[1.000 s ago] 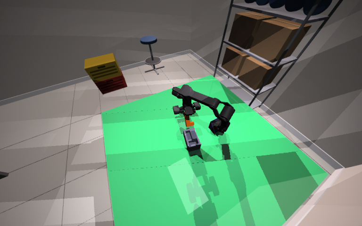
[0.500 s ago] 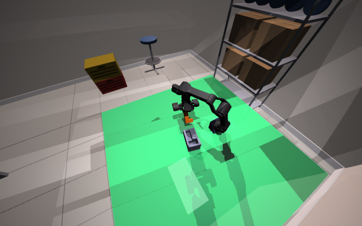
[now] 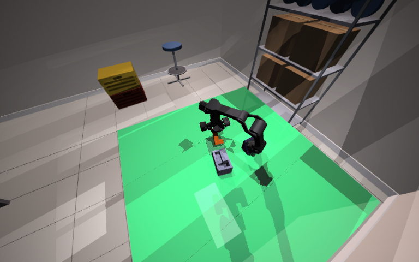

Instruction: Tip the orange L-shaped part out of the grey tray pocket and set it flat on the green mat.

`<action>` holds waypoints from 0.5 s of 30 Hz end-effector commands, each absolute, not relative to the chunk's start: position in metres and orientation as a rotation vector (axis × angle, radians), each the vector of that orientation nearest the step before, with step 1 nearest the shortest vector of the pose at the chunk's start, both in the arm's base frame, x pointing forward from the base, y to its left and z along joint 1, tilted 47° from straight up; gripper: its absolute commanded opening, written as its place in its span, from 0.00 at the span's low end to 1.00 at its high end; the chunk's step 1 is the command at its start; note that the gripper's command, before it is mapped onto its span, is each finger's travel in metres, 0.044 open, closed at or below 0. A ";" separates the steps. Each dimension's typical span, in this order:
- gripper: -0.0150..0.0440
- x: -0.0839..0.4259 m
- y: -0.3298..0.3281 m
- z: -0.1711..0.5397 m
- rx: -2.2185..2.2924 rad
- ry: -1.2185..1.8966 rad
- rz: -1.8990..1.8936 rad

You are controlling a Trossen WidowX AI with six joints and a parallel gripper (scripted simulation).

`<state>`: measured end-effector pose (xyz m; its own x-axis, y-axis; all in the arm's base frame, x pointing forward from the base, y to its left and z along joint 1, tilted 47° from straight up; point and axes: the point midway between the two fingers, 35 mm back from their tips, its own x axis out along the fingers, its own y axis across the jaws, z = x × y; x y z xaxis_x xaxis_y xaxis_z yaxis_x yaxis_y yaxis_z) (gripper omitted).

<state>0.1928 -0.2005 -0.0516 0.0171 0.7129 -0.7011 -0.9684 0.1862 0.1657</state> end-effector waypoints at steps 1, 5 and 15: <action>0.25 0.193 -0.197 -0.055 -0.412 0.772 1.361; 0.25 0.194 -0.192 -0.060 -0.412 0.771 1.361; 0.25 0.194 -0.181 -0.071 -0.412 0.771 1.361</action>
